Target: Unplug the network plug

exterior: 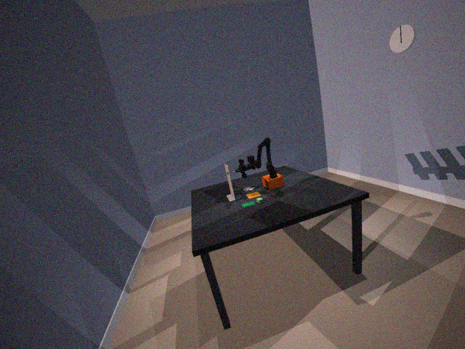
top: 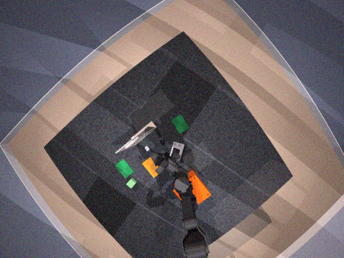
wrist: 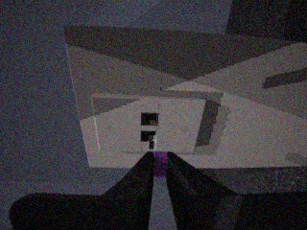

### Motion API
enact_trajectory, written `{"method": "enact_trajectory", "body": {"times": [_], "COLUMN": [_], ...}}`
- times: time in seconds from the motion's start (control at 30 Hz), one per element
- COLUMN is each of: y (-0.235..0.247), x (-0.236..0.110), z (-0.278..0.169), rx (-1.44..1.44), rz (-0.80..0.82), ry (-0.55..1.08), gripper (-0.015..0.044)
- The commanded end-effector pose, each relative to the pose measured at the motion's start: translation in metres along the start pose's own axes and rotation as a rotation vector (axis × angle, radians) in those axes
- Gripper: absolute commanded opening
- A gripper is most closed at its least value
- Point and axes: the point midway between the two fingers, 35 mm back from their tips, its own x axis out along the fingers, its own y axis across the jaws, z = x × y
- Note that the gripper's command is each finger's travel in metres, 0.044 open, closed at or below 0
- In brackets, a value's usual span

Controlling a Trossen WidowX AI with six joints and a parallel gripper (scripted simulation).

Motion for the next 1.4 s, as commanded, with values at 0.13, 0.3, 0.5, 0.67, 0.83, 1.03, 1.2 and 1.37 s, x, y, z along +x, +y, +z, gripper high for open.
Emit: {"method": "enact_trajectory", "body": {"times": [0.13,0.3,0.5,0.67,0.83,1.03,1.2,1.37], "y": [0.002,0.0,0.009,0.016,0.024,0.034,0.041,0.049], "x": [-0.006,-0.007,-0.008,-0.009,-0.011,-0.013,-0.016,-0.019], "z": [-0.002,0.0,-0.001,-0.002,-0.003,-0.005,-0.008,-0.01], "rx": [-0.001,0.0,0.0,-0.001,-0.001,-0.001,-0.001,-0.001], "rz": [0.005,0.0,0.001,0.001,0.002,0.002,0.003,0.003], "ry": [0.006,0.0,0.001,0.002,0.002,0.003,0.004,0.005], "gripper": [0.0,0.0,0.0,0.0,0.0,0.0,0.0,0.0]}}
